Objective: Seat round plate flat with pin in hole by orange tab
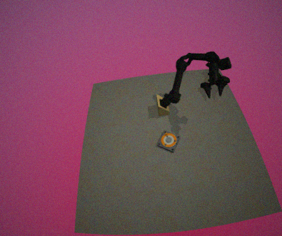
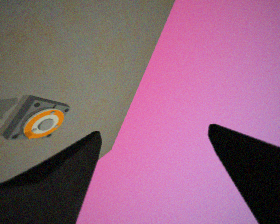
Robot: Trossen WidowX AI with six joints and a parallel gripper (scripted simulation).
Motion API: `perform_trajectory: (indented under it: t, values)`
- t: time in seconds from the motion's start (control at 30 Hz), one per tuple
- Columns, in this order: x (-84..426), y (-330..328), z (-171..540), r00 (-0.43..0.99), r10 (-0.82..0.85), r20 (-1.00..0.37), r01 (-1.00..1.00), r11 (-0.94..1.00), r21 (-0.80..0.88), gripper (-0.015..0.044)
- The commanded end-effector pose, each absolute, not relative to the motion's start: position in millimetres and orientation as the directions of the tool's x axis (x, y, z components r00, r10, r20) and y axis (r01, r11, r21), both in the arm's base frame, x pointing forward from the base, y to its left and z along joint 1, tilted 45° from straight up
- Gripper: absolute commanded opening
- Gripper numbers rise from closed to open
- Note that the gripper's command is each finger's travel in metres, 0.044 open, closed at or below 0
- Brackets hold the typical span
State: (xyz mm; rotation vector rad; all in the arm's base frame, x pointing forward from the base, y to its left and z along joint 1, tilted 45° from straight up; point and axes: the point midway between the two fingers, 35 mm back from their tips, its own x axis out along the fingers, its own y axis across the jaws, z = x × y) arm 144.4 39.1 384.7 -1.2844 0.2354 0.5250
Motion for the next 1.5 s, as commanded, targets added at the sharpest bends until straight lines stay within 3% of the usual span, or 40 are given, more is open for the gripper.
perform_trajectory:
  t: [0.0,0.23,0.33,0.47,0.6,0.77,0.83,1.03,1.2,1.47]
  values:
    - [146.9,39.5,383.0,0.856,0.239,-0.458,-0.504,0.190,-0.843,0.0374]
    - [225.5,37.2,310.2,0.666,0.216,-0.714,-0.734,0.359,-0.577,0.0190]
    - [238.5,25.9,294.9,0.640,0.192,-0.744,-0.739,0.419,-0.528,0.0111]
    - [267.9,9.7,237.6,0.485,0.223,-0.846,-0.775,0.559,-0.297,0.0006]
    - [278.5,-0.9,200.6,0.384,0.262,-0.885,-0.757,0.638,-0.139,0.0000]
    - [282.6,-20.7,124.5,0.185,0.385,-0.904,-0.617,0.762,0.198,0.0000]
    - [281.5,-23.1,114.3,0.161,0.406,-0.900,-0.587,0.772,0.244,0.0000]
    - [256.6,-35.8,33.9,0.006,0.608,-0.794,-0.232,0.773,0.590,0.0000]
    - [239.4,-34.9,8.3,-0.022,0.691,-0.722,-0.058,0.720,0.691,0.0000]
    - [236.7,-33.5,8.2,-0.023,0.696,-0.718,-0.048,0.716,0.696,0.0000]
